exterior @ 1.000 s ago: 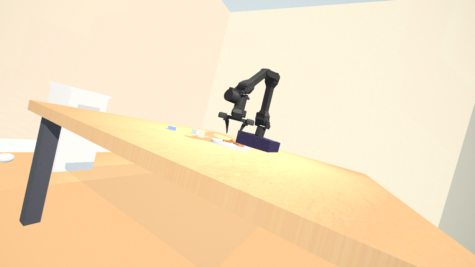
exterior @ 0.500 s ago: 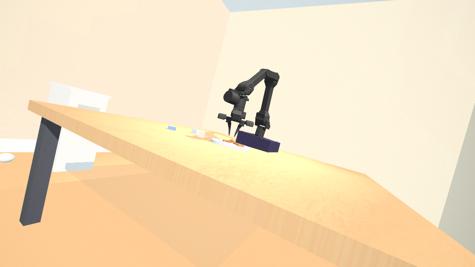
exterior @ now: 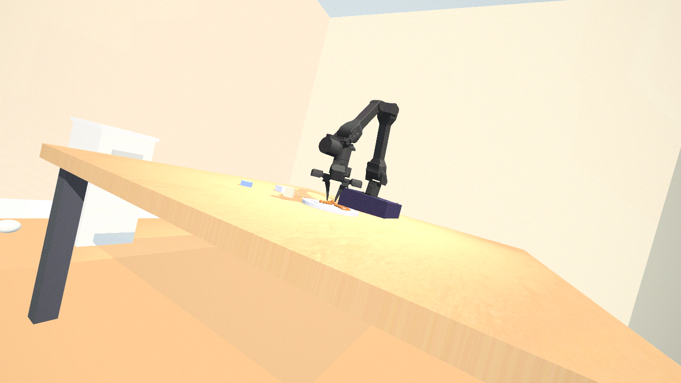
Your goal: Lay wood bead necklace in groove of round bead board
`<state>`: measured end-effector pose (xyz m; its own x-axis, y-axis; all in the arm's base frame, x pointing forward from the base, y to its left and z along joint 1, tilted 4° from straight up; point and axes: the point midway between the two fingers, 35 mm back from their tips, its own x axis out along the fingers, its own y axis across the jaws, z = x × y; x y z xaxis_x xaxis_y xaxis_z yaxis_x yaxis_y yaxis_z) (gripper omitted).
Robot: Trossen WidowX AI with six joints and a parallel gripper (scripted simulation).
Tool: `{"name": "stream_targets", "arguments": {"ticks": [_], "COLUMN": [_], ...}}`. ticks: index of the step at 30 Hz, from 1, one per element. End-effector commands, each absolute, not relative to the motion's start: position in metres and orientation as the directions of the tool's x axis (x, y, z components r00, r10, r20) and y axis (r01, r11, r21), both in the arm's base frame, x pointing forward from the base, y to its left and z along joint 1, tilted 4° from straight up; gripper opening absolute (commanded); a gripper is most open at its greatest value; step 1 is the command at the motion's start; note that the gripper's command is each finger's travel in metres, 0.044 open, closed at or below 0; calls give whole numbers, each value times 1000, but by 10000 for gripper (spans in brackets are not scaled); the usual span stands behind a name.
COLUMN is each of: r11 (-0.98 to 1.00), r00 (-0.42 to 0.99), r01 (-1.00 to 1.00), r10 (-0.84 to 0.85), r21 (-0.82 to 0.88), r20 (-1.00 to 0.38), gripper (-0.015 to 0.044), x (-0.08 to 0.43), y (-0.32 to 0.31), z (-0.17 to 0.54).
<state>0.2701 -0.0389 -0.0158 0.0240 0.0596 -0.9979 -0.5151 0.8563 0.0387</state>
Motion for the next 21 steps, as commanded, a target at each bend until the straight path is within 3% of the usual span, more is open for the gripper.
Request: {"name": "stream_targets", "arguments": {"ticks": [1,4,9,21], "r11": [856,856,856,856], "r00": [19,19,20,20], "r01": [-516,-516,-516,-516], "r10": [59,59,60,60], "r21": [40,40,41,41], "r20": [-998,-998,-998,-998], "gripper": [120,120,0,0], "x": [268,268,269,269], "y": [-38,-38,-38,-38], "z": [-23,-23,-21,-21]}}
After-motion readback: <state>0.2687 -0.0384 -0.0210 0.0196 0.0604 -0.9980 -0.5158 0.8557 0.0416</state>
